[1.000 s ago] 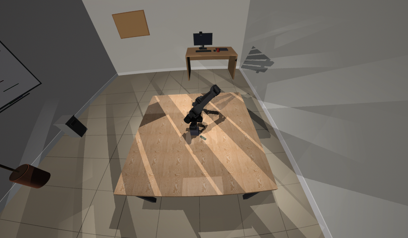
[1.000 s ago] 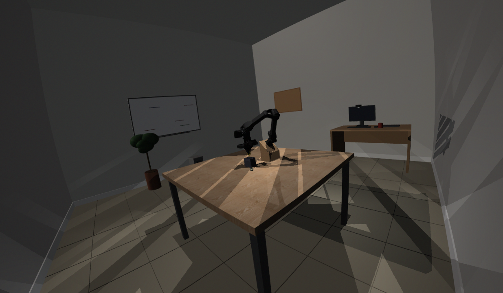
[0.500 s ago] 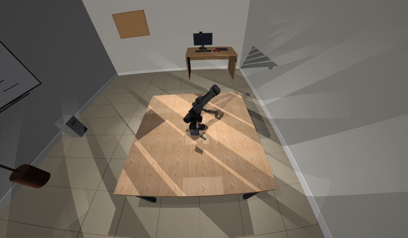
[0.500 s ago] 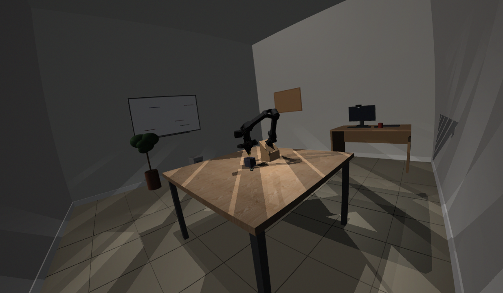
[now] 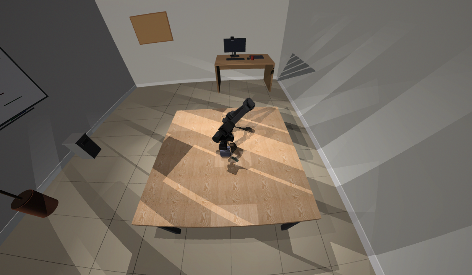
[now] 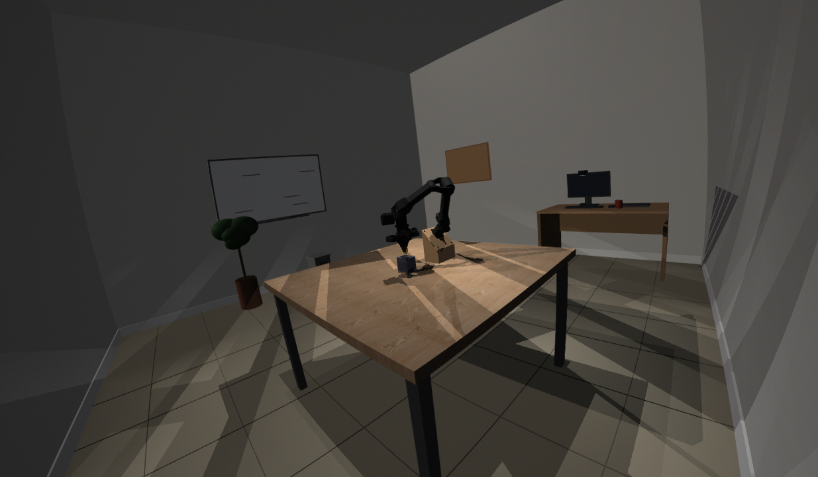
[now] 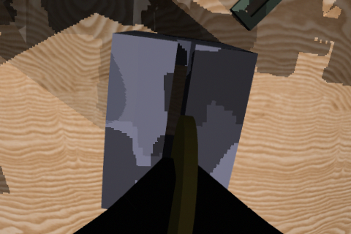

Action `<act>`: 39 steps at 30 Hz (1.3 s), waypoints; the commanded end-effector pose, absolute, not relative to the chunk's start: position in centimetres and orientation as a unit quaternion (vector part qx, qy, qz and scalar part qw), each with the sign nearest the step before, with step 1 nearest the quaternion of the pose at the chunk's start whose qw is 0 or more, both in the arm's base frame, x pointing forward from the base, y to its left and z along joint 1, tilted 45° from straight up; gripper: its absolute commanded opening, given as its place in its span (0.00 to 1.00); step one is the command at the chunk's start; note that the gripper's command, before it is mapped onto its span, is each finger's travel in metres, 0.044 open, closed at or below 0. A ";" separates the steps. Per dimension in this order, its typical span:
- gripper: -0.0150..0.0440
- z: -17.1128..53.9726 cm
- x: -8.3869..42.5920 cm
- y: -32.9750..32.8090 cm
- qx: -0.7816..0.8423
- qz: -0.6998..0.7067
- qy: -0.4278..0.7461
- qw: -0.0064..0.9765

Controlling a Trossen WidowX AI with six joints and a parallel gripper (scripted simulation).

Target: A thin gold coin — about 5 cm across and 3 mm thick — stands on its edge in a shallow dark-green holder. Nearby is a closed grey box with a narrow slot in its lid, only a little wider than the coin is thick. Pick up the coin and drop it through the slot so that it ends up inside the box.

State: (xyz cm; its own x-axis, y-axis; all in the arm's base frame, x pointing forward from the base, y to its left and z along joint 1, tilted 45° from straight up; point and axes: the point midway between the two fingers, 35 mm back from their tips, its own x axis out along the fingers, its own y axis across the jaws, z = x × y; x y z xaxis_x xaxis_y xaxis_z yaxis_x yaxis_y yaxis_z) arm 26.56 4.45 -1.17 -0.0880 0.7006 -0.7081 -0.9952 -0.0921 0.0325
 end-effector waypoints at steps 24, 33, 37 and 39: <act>0.25 -2.1 26.4 5.5 -0.270 0.686 0.271 0.619; 0.43 -2.2 26.4 5.5 -0.273 0.687 0.270 0.617; 0.53 -2.2 26.4 5.5 -0.273 0.687 0.270 0.617; 0.53 -2.2 26.4 5.5 -0.273 0.687 0.270 0.617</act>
State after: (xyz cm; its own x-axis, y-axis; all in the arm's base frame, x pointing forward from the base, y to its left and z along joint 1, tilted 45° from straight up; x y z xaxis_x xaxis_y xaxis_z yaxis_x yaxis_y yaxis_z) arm 26.40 5.47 -2.17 -0.0885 0.6999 -0.7088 -0.9952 -0.0912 0.0342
